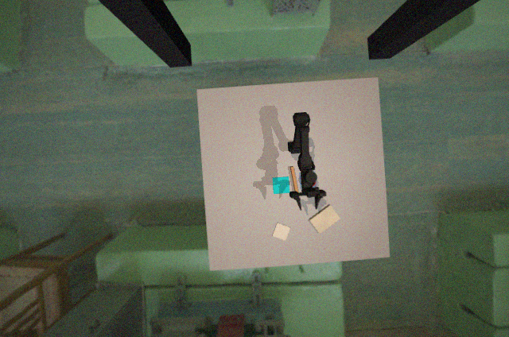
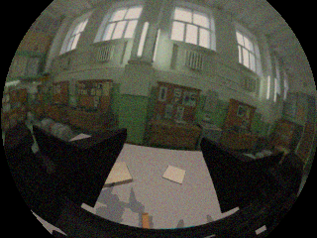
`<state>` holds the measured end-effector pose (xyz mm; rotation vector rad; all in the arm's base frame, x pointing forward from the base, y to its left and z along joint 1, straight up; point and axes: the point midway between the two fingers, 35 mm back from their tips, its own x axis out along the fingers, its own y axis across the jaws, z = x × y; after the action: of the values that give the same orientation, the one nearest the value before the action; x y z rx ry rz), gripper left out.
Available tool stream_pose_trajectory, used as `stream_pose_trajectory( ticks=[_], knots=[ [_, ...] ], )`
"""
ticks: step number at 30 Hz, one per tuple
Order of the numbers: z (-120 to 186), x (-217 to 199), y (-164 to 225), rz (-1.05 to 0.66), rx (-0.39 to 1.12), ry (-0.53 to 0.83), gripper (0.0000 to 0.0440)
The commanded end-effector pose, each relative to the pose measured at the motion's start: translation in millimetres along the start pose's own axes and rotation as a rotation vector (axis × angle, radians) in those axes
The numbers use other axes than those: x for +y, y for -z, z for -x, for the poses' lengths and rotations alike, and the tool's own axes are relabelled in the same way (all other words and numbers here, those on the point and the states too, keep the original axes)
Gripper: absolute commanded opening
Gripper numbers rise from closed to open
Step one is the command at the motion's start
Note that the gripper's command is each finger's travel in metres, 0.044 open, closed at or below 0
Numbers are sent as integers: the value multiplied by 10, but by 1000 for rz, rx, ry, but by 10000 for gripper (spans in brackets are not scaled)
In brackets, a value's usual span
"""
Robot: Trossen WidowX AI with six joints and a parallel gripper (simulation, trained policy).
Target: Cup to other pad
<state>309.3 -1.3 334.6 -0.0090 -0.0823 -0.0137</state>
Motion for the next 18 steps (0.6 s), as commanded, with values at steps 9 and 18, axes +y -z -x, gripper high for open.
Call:
stream_pose_trajectory(
  ticks=[9, 18],
  knots=[
    [13, 43, 8, -20, 46, -17, 164],
    [-3, 123, 30, -84, 128, -43, 91]
  ],
)
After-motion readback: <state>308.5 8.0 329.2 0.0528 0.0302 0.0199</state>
